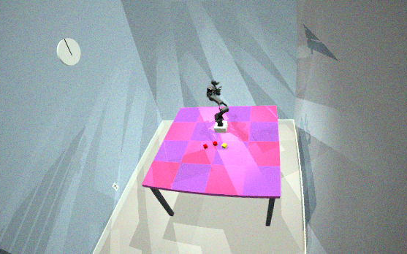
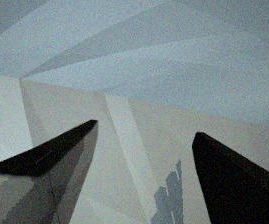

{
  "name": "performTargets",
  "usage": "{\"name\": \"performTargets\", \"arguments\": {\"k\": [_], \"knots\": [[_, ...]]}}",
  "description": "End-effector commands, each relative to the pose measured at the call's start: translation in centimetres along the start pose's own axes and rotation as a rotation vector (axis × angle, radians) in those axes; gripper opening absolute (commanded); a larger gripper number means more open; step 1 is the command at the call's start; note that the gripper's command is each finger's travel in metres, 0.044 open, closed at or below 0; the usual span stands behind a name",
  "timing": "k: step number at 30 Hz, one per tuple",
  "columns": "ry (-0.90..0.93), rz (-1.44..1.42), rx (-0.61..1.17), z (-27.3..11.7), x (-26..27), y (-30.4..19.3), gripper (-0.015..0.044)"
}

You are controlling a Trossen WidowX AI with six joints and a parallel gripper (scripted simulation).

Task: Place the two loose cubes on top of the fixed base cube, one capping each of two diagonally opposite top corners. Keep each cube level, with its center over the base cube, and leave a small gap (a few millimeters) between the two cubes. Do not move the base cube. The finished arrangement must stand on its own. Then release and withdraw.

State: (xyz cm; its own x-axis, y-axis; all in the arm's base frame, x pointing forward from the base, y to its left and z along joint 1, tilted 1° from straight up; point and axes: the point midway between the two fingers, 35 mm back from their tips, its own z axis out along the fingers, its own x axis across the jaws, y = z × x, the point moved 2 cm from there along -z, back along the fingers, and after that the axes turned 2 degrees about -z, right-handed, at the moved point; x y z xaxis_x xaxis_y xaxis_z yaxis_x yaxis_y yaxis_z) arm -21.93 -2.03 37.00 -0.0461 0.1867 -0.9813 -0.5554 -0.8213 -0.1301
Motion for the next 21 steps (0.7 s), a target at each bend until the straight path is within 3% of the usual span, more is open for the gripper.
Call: {"name": "performTargets", "arguments": {"k": [1, 11, 21], "knots": [[-0.012, 0.048, -0.132, -0.9, -0.7, 2.8, 0.0265], [0.020, 0.156, -0.500, -5.7, -1.2, 10.2, 0.0265], [0.131, 0.237, -0.859, -13.1, -0.9, 15.9, 0.0265]]}}
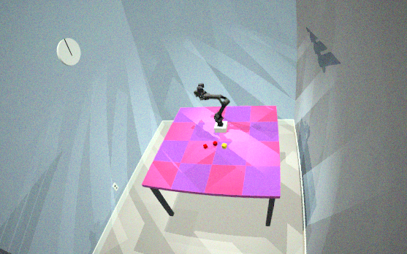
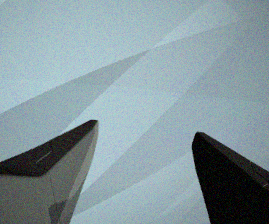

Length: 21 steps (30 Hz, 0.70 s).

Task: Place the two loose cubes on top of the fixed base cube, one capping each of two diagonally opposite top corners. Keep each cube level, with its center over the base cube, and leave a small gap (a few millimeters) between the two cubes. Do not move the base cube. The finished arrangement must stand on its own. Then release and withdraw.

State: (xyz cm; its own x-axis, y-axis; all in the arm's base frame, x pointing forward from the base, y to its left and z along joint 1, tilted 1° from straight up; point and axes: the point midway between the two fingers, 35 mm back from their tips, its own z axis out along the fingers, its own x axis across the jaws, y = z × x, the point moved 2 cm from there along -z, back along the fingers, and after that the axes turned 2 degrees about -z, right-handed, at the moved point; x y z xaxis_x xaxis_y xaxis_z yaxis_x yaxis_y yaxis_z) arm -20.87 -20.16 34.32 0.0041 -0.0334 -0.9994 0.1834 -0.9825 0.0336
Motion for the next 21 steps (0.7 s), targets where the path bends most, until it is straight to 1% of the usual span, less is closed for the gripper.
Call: {"name": "performTargets", "arguments": {"k": [1, 10, 21], "knots": [[0.048, 0.044, -0.124, -1.0, 0.7, 3.2, 0.0265], [0.222, 0.125, -0.401, -5.2, 3.4, 10.3, 0.0265], [0.504, 0.180, -0.668, -13.2, 7.3, 16.6, 0.0265]]}}
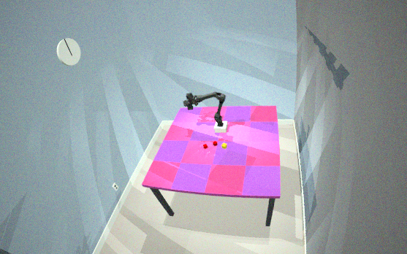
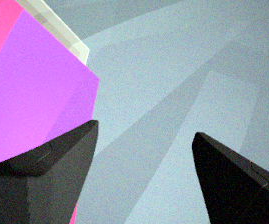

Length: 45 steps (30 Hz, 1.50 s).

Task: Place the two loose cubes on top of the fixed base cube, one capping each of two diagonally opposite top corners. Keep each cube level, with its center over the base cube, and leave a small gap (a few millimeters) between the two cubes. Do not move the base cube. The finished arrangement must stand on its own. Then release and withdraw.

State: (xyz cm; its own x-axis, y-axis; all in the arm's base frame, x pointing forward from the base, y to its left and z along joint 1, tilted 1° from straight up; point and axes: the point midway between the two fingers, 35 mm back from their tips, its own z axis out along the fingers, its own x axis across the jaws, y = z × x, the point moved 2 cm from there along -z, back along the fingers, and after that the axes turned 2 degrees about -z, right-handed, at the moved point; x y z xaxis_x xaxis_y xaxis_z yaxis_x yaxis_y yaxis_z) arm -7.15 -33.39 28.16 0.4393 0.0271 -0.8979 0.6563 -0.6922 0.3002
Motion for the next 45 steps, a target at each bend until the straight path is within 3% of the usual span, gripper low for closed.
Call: {"name": "performTargets", "arguments": {"k": [1, 12, 22, 33, 45], "knots": [[0.099, 0.031, -0.076, -0.8, 2.3, 2.7, 0.0265], [0.430, 0.083, -0.210, -5.4, 10.3, 8.7, 0.0265], [0.732, 0.089, -0.218, -11.8, 17.5, 11.5, 0.0265], [1.014, 0.045, -0.105, -20.2, 24.2, 11.4, 0.0265], [1.195, -0.055, 0.135, -29.6, 29.5, 7.7, 0.0265]]}}
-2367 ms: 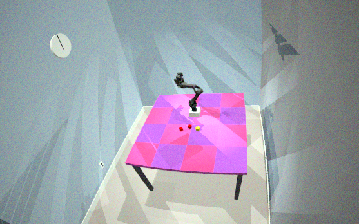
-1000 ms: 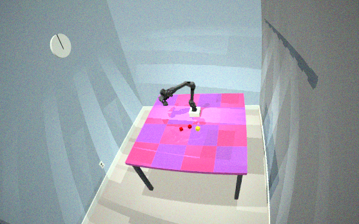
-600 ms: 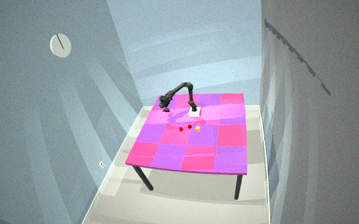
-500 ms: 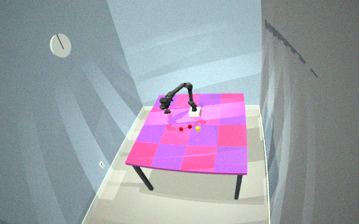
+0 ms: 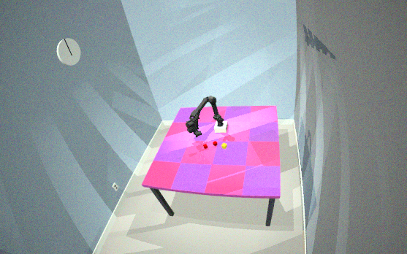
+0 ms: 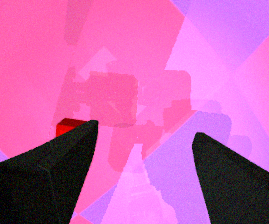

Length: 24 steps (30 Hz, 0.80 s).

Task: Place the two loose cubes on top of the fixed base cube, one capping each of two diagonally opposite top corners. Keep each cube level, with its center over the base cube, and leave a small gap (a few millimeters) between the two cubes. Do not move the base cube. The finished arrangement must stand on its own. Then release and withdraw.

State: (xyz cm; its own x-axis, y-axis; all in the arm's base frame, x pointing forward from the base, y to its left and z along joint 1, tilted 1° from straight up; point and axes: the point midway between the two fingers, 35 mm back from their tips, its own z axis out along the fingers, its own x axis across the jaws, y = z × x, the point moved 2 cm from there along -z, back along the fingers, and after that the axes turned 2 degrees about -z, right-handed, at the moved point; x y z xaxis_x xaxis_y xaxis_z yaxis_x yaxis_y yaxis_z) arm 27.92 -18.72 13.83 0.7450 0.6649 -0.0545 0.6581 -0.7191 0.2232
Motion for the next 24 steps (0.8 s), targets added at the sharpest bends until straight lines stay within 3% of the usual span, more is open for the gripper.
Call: {"name": "performTargets", "arguments": {"k": [1, 11, 18, 24], "knots": [[0.039, 0.017, 0.078, 0.0, 3.0, -1.4, 0.0265], [0.061, 0.042, 0.213, 0.2, 7.2, -4.2, 0.0265], [0.061, 0.042, 0.213, 5.6, 7.5, -5.4, 0.0265], [0.061, 0.042, 0.213, 6.5, 7.6, -5.6, 0.0265]]}}
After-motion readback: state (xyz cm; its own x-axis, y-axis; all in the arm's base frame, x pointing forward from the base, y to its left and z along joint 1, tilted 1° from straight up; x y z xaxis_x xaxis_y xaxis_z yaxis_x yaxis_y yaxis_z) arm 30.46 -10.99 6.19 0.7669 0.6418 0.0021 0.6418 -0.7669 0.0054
